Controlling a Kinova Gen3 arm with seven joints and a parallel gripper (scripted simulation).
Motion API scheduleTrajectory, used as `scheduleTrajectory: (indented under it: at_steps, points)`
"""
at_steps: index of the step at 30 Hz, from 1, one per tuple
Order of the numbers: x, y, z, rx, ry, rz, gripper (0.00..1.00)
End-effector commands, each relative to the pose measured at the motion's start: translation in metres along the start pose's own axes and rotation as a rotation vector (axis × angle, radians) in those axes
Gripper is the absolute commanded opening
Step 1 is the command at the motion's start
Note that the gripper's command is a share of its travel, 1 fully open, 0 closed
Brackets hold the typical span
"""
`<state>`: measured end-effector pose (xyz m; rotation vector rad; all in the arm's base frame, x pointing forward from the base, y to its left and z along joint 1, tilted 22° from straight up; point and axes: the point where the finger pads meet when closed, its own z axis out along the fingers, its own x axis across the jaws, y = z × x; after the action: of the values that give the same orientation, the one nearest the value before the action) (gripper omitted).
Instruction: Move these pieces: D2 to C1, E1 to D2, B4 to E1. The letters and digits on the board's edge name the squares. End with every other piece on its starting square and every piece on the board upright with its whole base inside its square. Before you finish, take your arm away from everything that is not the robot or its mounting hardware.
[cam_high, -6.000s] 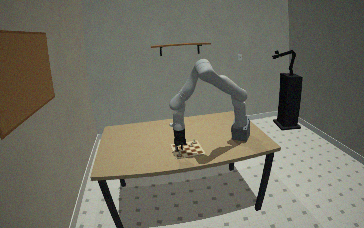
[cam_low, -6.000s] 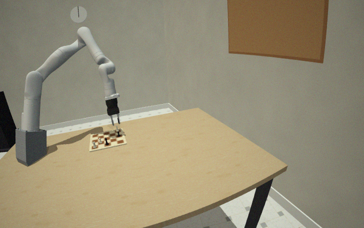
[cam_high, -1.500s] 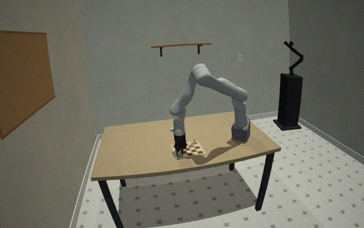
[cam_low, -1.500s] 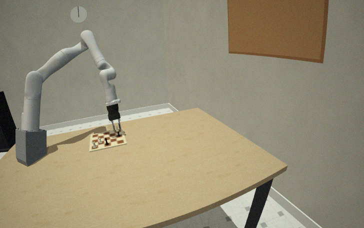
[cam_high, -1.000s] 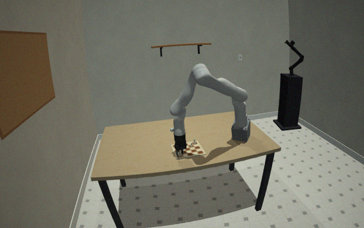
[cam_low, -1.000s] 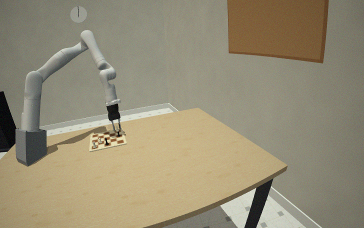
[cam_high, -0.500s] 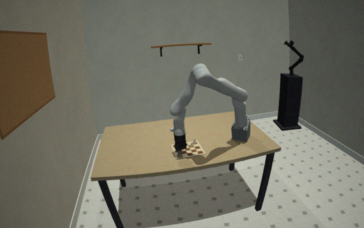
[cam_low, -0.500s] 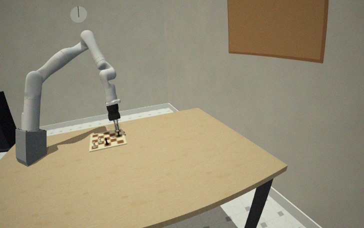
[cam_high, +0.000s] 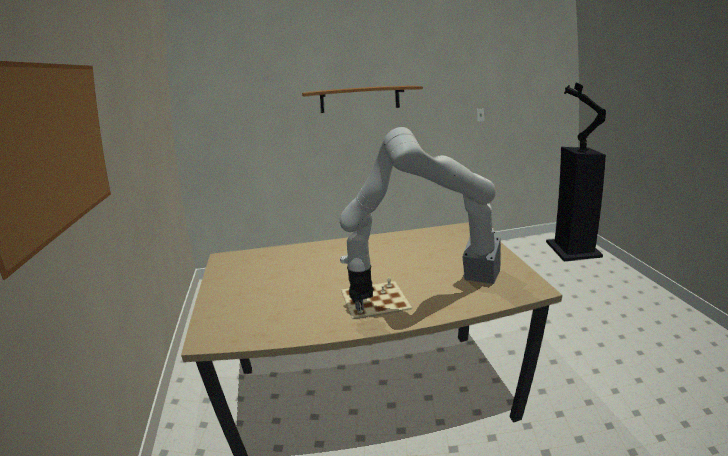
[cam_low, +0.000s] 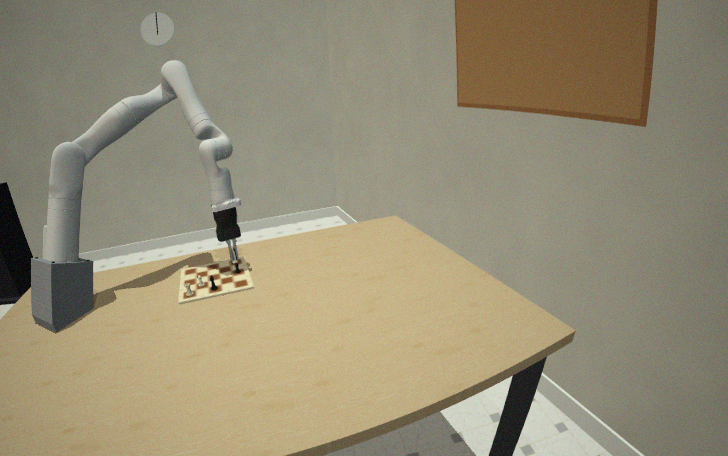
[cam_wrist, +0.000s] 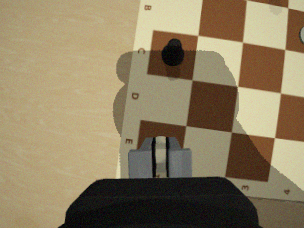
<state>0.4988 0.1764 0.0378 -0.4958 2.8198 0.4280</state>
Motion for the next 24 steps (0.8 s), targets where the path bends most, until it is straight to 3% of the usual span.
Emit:
scheduleTrajectory:
  at_steps: [1, 16, 24]
  points:
    - [-0.001, 0.000, -0.001, 0.000, -0.002, 0.000, 0.00]
    - [-0.001, 0.000, -0.004, 0.000, -0.002, 0.000, 0.00]
    - [-0.001, 0.000, -0.047, 0.000, -0.002, 0.000, 0.00]
